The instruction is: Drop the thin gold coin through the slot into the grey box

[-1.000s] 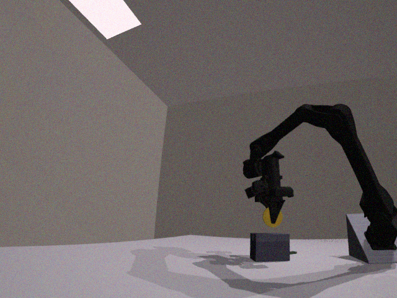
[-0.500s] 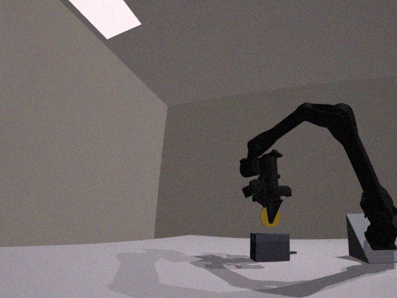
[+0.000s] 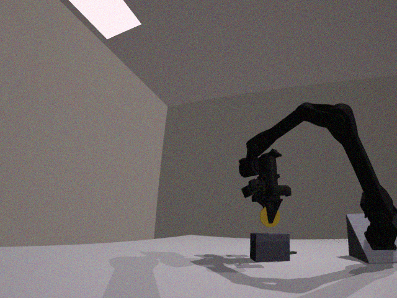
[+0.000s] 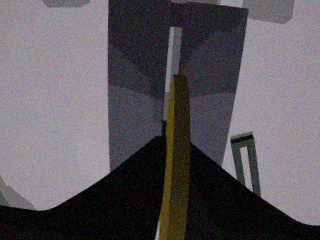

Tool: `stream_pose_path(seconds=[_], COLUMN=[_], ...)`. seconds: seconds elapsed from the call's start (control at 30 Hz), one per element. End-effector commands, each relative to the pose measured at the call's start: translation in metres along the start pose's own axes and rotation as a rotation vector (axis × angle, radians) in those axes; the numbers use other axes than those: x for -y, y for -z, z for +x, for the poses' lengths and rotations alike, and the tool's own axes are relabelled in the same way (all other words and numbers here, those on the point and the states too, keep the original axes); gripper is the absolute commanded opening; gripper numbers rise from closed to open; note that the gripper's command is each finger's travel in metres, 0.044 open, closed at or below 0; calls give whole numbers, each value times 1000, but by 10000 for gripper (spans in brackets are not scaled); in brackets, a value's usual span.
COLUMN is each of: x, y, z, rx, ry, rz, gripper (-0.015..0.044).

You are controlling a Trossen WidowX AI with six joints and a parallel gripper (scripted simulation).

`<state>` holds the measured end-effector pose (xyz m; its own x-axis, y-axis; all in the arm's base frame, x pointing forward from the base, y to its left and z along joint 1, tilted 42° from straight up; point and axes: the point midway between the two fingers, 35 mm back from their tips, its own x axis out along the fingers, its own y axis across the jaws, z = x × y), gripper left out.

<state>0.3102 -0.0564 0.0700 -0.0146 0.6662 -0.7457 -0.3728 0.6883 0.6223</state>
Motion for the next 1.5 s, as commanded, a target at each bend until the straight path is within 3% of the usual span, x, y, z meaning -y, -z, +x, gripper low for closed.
stream_pose_path(seconds=[0.0, 1.47], x=[-2, -2], y=[-4, -2], z=[-3, 4], rx=[5, 3], ry=[3, 7], rz=[1, 12], gripper=[0, 0])
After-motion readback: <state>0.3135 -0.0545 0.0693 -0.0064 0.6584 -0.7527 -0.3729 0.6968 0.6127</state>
